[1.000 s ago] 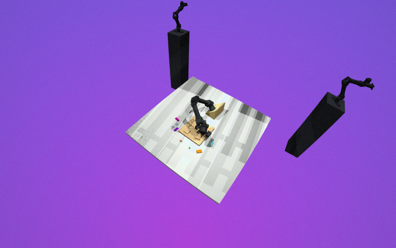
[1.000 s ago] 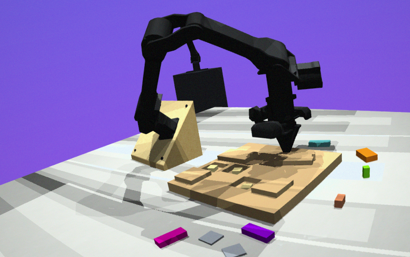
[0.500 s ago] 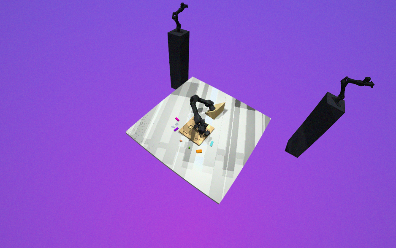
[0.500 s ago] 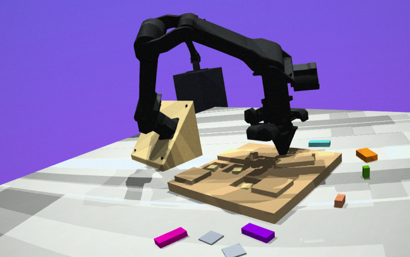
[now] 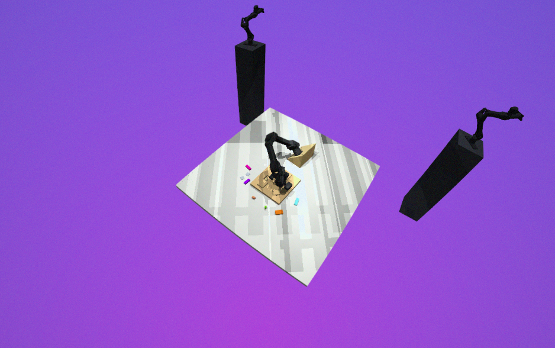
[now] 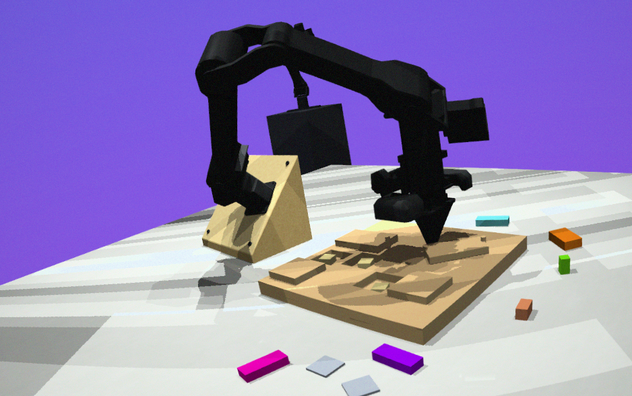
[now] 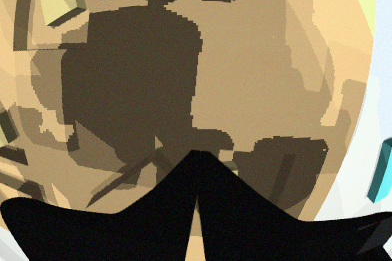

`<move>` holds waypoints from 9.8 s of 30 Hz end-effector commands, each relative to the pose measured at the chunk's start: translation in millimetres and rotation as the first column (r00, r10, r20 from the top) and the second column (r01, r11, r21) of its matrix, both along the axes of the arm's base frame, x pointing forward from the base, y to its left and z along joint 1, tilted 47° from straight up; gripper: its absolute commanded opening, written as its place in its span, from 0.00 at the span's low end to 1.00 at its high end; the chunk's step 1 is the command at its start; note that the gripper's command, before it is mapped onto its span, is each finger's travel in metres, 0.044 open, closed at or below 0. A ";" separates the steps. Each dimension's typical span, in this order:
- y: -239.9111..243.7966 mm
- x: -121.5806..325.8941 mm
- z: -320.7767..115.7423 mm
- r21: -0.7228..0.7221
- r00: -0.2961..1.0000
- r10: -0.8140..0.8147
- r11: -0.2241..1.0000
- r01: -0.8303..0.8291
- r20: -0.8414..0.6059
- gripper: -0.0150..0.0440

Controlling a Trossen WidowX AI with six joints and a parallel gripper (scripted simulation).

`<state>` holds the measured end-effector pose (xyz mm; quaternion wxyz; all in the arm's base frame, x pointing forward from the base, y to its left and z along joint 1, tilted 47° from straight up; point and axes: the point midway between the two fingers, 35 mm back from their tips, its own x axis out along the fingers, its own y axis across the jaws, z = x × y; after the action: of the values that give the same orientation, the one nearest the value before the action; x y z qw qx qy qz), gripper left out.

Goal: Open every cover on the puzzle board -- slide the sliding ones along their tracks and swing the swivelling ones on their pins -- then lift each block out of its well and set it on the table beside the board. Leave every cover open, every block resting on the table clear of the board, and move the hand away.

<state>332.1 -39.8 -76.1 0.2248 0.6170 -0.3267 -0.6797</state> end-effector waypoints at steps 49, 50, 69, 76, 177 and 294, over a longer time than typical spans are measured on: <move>-36.0 32.2 33.1 -0.004 1.000 0.005 1.000 -0.005 0.006 0.25; -36.7 33.2 33.6 -0.005 1.000 0.005 1.000 -0.005 0.006 0.25; -27.3 41.4 47.5 -0.003 1.000 0.005 1.000 -0.005 0.006 0.25; -21.0 43.3 53.8 -0.003 1.000 0.005 1.000 -0.005 0.007 0.25; -44.8 -138.5 64.0 0.050 0.963 0.190 0.982 -0.184 -0.188 0.25; -45.4 -139.2 62.2 0.051 0.966 0.185 0.983 -0.179 -0.183 0.46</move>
<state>192.8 -85.2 -14.1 0.3056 0.5814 -0.2344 -0.7167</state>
